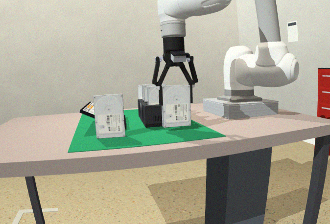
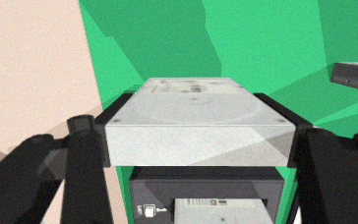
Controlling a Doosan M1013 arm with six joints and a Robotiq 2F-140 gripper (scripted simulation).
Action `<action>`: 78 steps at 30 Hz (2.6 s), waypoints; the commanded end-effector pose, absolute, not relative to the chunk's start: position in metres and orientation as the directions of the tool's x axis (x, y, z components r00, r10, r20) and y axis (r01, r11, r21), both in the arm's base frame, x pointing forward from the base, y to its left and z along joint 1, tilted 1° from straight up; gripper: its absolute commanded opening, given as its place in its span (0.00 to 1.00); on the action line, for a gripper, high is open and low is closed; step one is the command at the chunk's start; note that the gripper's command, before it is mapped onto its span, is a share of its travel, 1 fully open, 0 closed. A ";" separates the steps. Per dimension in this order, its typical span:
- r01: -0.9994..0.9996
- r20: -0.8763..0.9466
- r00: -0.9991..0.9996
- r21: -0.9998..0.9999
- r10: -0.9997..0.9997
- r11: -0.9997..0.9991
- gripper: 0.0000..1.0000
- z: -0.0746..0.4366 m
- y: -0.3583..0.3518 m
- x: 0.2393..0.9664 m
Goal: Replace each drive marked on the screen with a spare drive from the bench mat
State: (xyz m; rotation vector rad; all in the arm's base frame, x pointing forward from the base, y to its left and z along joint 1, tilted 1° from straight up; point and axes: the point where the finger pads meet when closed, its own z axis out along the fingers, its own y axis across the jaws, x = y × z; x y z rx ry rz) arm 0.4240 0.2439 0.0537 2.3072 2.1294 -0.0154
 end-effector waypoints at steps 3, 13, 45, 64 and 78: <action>0.997 -0.008 0.080 -0.005 0.997 -0.080 0.10 0.051 0.244 0.424; 0.997 -0.008 0.080 -0.005 0.997 -0.080 0.10 0.047 0.244 0.424; 0.997 -0.008 0.080 -0.005 0.997 -0.080 0.10 0.038 0.244 0.424; 0.997 -0.008 0.080 -0.005 0.997 -0.080 0.10 0.037 0.244 0.424; 0.997 -0.008 0.080 -0.005 0.997 -0.080 0.89 0.037 0.244 0.424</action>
